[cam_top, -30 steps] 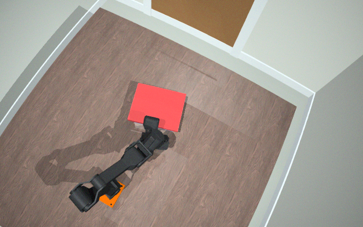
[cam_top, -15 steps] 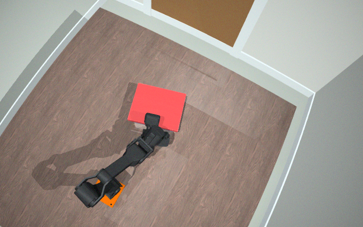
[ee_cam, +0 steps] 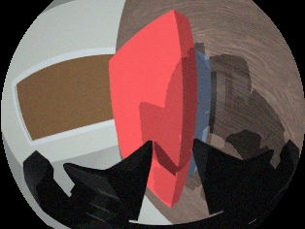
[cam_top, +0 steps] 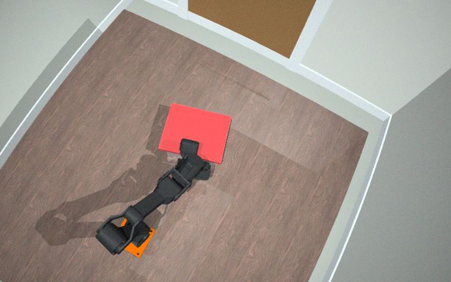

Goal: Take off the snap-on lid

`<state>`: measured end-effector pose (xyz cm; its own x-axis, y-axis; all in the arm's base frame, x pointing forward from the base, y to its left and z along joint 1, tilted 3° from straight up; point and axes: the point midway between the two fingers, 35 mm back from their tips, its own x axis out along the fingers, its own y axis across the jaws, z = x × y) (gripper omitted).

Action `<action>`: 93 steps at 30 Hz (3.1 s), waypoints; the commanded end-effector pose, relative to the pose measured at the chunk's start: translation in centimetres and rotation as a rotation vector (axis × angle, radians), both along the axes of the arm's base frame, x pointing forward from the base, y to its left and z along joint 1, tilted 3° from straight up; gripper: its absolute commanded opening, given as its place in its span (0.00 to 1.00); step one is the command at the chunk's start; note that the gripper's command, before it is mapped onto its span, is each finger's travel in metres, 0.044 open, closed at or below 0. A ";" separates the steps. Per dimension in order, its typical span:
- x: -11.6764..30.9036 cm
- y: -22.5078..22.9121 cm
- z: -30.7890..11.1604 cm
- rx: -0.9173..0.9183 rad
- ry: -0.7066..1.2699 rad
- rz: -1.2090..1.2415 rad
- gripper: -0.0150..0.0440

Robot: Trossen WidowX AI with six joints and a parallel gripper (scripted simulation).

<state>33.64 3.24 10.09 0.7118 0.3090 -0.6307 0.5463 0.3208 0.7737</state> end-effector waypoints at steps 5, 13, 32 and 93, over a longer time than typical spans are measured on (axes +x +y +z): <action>0.1 0.0 0.0 0.000 -0.002 -0.005 0.49; 0.1 0.0 0.0 0.000 -0.002 -0.005 0.25; -0.1 0.0 0.3 -0.001 0.001 -0.001 0.25; -0.2 0.0 1.5 -0.001 0.001 -0.001 0.25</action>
